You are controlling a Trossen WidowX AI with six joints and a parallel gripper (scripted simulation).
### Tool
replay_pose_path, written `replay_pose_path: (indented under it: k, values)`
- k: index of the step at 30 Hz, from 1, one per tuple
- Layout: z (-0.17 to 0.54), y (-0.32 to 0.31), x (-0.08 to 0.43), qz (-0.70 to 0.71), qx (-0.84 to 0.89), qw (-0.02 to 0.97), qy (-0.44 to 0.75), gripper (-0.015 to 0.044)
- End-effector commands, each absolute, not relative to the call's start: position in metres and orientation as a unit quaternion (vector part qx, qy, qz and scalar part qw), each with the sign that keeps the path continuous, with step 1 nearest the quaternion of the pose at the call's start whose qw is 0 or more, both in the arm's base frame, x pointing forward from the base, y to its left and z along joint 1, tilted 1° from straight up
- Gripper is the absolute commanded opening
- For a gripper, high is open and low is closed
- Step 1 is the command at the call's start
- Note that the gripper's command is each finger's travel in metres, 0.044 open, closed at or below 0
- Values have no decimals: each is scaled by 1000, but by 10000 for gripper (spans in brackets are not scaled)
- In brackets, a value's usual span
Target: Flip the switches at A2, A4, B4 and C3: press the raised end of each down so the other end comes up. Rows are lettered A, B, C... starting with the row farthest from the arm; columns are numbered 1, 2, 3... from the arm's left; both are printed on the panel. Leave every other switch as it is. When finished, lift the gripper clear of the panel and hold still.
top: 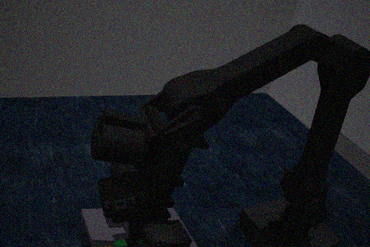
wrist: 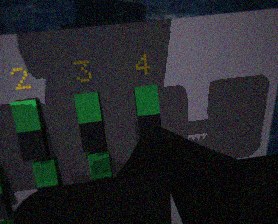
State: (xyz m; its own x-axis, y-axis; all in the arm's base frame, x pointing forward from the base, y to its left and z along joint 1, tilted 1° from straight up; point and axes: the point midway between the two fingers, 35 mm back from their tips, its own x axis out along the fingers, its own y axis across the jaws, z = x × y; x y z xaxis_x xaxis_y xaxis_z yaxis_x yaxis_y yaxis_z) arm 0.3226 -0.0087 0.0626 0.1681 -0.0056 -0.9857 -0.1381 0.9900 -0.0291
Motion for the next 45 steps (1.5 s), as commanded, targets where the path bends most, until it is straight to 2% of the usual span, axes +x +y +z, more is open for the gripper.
replay_pose_path:
  k: [1, 41, 45]
  values:
    - [62, -8, 323, 47, -57, 763, 642, 0]
    - [57, -8, 324, 47, -57, 763, 642, 0]
    - [97, -8, 320, 45, -57, 758, 649, 0]
